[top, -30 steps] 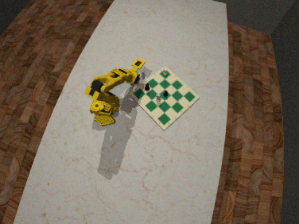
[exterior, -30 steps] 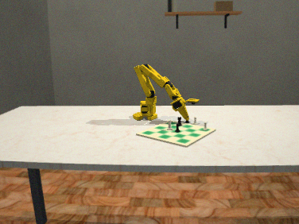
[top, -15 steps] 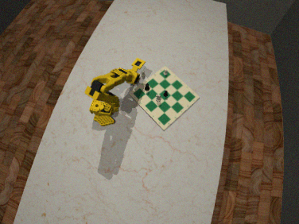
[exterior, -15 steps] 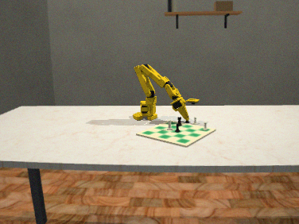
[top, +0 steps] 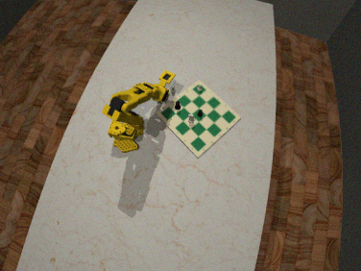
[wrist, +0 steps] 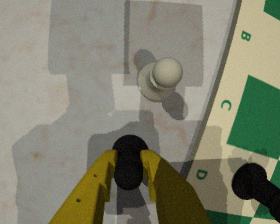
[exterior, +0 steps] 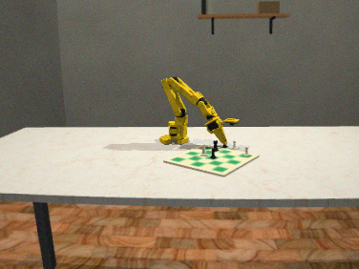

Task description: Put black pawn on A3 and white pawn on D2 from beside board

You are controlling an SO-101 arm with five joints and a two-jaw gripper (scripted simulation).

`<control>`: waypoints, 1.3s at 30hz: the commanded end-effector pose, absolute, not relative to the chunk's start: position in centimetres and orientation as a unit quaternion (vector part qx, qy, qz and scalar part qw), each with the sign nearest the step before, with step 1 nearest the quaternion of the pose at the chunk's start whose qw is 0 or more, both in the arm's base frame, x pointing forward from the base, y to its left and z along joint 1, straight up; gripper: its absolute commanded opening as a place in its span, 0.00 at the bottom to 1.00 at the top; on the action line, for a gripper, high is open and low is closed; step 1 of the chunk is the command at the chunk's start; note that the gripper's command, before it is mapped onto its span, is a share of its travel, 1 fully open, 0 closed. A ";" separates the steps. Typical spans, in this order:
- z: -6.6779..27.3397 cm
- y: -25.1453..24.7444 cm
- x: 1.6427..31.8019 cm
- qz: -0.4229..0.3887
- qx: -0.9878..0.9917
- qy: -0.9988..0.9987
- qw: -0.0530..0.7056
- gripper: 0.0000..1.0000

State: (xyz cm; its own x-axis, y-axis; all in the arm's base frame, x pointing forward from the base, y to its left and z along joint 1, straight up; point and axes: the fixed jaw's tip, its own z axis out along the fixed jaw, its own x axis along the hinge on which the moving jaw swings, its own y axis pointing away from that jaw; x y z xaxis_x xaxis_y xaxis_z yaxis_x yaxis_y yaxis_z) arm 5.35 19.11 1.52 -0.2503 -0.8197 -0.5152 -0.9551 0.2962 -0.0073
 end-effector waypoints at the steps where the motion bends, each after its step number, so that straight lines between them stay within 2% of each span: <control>1: 1.7 19.2 5.6 0.156 -0.566 0.779 0.218 0.00; 19: 3.2 19.1 5.7 0.155 -0.566 0.779 0.220 0.00; 39: 6.6 19.1 5.7 0.155 -0.566 0.779 0.220 0.00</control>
State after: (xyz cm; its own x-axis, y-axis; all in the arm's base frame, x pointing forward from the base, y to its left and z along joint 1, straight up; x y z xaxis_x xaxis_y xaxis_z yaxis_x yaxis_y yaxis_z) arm 5.51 19.01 5.78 -0.2603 -0.8230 -0.5048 -0.9522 0.3055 -0.0072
